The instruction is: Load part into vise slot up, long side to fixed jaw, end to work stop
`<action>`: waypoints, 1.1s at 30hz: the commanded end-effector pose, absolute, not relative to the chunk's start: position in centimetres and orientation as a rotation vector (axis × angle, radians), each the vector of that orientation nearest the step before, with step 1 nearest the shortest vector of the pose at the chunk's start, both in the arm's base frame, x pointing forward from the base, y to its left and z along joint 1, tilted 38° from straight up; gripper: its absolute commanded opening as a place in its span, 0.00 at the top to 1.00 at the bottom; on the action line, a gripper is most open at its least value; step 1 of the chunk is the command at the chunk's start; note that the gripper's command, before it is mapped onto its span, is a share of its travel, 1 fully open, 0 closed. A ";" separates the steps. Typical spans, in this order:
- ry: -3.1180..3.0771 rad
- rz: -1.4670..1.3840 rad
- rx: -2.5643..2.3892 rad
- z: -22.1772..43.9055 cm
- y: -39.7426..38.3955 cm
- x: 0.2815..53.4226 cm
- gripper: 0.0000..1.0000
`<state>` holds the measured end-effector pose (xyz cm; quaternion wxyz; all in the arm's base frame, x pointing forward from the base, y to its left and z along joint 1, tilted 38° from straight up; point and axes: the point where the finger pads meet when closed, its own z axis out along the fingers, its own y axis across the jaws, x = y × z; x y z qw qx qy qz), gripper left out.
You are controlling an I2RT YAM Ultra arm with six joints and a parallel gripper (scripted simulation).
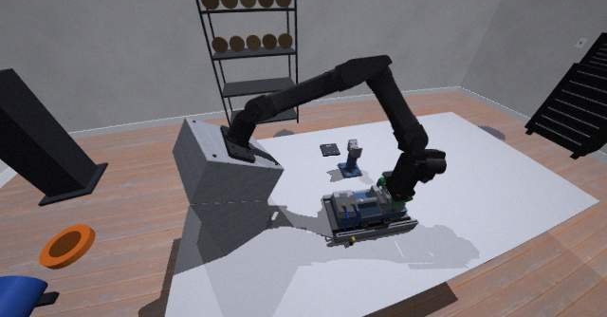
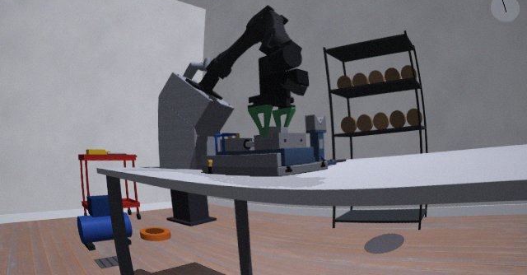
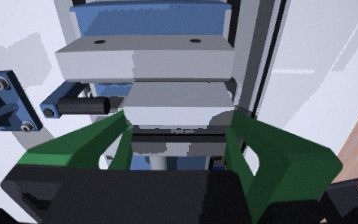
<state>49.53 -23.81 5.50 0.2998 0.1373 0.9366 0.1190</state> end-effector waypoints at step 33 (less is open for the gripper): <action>2.475 0.305 0.385 6.1 -24.6 49.8 1.00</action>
